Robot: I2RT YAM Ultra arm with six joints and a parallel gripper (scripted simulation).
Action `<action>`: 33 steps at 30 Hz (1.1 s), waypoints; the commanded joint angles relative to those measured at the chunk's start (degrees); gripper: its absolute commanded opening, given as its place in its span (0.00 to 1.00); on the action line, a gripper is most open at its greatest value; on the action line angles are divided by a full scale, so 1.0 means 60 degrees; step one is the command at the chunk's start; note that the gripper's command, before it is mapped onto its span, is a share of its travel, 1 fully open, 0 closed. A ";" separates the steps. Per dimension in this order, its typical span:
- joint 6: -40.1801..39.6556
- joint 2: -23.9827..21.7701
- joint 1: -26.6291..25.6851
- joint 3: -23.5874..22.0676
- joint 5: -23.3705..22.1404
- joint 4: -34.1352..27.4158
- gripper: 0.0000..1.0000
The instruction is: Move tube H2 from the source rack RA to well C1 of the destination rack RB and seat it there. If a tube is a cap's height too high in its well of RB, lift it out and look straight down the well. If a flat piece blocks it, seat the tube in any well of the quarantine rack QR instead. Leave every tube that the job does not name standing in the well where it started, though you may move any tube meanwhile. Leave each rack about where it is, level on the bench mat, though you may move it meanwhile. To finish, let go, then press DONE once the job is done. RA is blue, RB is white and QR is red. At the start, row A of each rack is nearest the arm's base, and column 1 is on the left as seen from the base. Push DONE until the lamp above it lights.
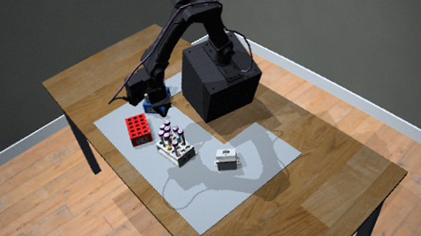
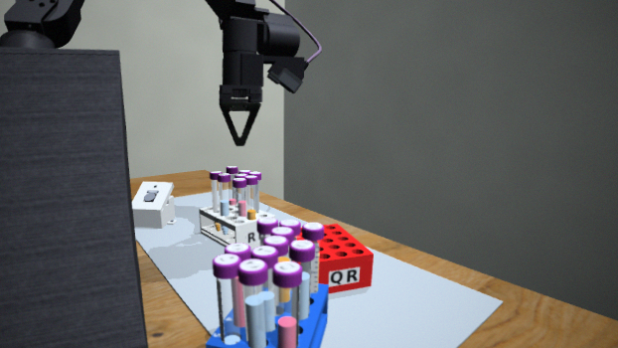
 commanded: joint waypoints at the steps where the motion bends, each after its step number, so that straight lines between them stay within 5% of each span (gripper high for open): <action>1: -0.0540 0.0167 -0.0408 -0.0248 -0.0063 0.0211 0.00; 33: -0.3379 0.1731 -0.3037 0.0145 0.0187 0.0680 0.00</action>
